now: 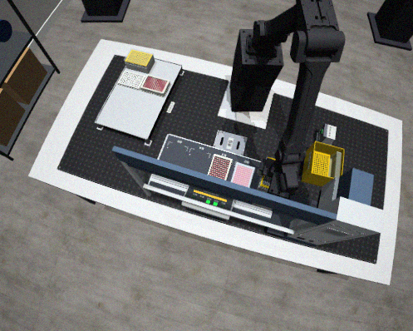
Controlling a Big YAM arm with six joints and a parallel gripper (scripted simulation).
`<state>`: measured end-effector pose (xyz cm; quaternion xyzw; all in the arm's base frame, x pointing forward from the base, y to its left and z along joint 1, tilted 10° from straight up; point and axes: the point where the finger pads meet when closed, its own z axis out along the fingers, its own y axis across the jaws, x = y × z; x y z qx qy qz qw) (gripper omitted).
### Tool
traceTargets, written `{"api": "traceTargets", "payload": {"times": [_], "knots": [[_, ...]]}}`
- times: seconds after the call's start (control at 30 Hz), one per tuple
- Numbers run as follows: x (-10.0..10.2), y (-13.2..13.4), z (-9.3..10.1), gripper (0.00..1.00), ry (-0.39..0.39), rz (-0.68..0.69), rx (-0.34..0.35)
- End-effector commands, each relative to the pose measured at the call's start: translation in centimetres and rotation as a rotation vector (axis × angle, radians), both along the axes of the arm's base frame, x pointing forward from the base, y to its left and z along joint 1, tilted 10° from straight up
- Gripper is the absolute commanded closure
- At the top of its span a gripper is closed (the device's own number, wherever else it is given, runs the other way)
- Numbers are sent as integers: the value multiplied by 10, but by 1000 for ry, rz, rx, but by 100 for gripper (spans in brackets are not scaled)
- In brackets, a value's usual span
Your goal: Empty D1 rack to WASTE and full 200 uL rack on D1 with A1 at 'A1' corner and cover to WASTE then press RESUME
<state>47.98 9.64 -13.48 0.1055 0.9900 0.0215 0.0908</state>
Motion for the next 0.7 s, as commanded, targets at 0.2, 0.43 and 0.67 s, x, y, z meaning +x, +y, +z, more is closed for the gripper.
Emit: {"api": "traceTargets", "payload": {"times": [0.2, 0.43, 0.67], "knots": [[14, -3, -18, 100, -13, 3, 1], [15, -3, -30, 100, -12, 3, 0], [16, -4, -42, 100, -11, 2, 0]]}}
